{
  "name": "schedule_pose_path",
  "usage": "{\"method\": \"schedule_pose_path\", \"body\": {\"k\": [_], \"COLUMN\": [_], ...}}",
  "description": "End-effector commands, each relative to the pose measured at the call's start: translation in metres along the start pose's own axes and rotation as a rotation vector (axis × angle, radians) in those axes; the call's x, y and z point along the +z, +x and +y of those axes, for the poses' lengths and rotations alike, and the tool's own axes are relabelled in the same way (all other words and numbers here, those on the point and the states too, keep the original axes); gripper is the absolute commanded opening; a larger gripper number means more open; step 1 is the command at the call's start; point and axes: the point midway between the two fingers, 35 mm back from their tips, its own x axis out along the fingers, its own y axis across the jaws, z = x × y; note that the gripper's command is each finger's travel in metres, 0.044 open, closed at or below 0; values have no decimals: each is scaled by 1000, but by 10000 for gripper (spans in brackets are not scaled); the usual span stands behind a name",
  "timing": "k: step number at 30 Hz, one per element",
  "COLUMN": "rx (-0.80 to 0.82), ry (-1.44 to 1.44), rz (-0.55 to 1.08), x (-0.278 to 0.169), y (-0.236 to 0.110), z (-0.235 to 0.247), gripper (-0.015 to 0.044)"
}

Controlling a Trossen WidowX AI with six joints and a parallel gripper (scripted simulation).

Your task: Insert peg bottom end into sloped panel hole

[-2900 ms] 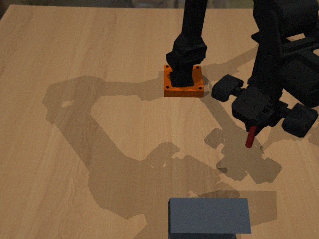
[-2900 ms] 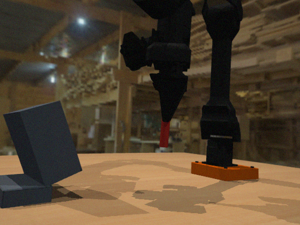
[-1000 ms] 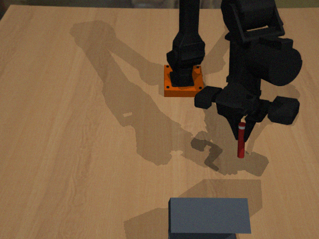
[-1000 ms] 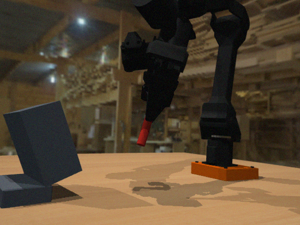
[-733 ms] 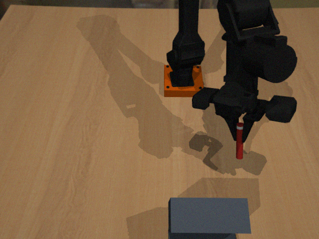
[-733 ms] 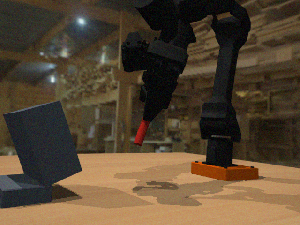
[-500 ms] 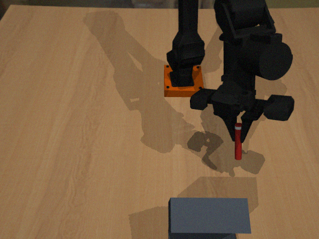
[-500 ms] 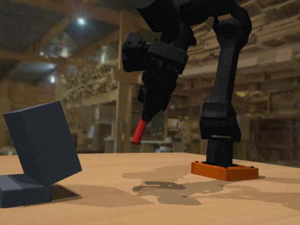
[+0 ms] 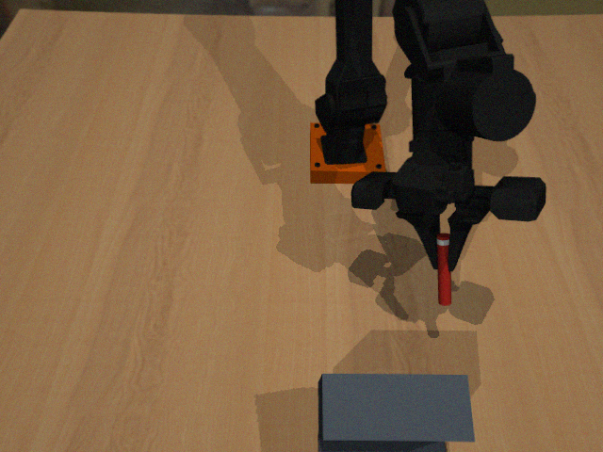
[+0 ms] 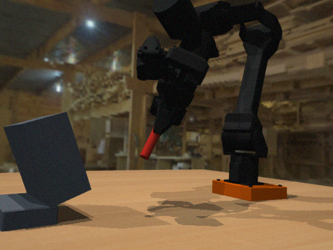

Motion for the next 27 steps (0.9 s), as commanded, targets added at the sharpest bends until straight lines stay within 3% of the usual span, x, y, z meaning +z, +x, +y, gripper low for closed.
{"method": "schedule_pose_path", "body": {"k": [1,27], "rx": [10,71], "ry": [-16,-77], "rz": [-24,-141], "x": [1,8], "y": [0,-2], "z": [-3,-15], "gripper": [0,0]}}
